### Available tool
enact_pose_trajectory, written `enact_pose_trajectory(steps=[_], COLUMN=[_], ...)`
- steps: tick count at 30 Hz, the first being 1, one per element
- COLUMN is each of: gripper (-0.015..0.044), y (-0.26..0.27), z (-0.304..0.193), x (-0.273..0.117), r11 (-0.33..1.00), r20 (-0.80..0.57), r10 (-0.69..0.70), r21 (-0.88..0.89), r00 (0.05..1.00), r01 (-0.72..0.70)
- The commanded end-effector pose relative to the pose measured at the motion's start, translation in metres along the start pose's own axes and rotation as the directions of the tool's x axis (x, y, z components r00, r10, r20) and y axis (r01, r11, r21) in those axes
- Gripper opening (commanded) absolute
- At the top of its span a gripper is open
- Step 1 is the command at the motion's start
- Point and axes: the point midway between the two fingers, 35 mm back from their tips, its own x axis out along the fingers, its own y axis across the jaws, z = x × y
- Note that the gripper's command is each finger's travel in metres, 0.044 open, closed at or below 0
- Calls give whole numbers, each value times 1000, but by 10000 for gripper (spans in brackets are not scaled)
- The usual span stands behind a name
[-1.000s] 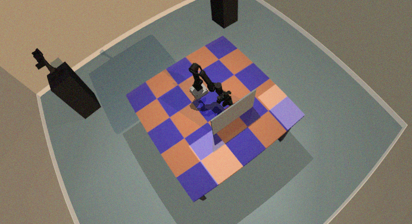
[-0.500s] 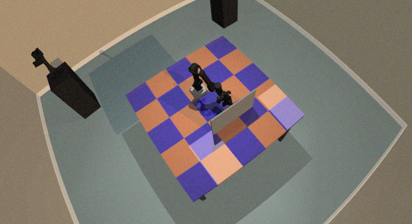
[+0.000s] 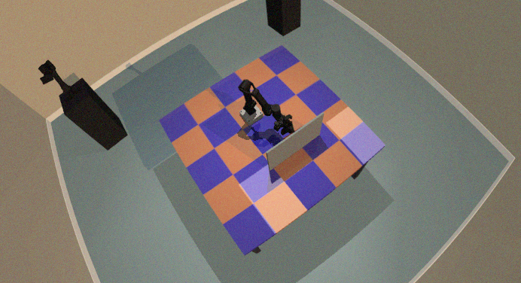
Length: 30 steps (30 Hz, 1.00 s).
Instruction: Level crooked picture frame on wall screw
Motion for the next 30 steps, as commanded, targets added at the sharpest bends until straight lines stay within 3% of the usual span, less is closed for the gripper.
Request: enact_pose_trajectory(steps=[1,30], gripper=[0,0], y=[2,3], z=[1,7], x=[0,0], r11=[1000,1000], r20=[1,1], r10=[8,8], r21=[9,9], r00=[1000,1000], r01=[-8,-8])
